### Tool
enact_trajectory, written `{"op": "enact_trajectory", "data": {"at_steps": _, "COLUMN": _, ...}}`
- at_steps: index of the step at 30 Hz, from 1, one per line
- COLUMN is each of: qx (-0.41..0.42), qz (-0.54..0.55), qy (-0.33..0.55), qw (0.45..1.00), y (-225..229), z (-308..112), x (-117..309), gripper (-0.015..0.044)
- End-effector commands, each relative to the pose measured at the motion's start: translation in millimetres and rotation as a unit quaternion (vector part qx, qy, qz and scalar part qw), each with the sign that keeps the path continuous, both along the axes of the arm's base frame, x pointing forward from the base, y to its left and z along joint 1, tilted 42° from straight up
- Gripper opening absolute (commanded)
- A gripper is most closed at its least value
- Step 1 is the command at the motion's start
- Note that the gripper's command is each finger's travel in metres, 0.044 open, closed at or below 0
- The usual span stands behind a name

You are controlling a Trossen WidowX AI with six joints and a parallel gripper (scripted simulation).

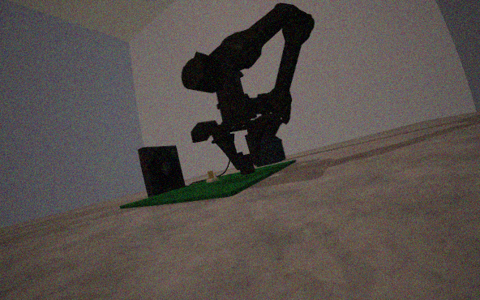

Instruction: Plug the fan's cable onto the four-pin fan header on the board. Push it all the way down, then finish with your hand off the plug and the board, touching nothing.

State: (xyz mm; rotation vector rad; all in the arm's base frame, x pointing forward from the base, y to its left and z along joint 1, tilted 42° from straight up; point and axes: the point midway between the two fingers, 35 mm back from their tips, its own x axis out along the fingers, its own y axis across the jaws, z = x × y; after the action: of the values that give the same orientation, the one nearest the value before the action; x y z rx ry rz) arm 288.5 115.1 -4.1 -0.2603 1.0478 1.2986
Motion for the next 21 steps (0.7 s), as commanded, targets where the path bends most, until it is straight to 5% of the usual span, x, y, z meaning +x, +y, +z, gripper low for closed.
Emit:
{"op": "enact_trajectory", "data": {"at_steps": 1, "qx": 0.0, "qz": 0.0, "qy": 0.0, "qw": 1.0, "y": 0, "z": 0, "x": 0, "gripper": 0.0099}}
{"op": "enact_trajectory", "data": {"at_steps": 7, "qx": 0.0, "qz": 0.0, "qy": 0.0, "qw": 1.0, "y": 0, "z": 0, "x": 0, "gripper": 0.0}}
{"op": "enact_trajectory", "data": {"at_steps": 13, "qx": 0.001, "qz": -0.001, "qy": 0.005, "qw": 1.0, "y": -33, "z": 37, "x": 5, "gripper": 0.0}}
{"op": "enact_trajectory", "data": {"at_steps": 21, "qx": 0.001, "qz": 0.021, "qy": -0.015, "qw": 1.0, "y": -70, "z": 2, "x": 20, "gripper": 0.0}}
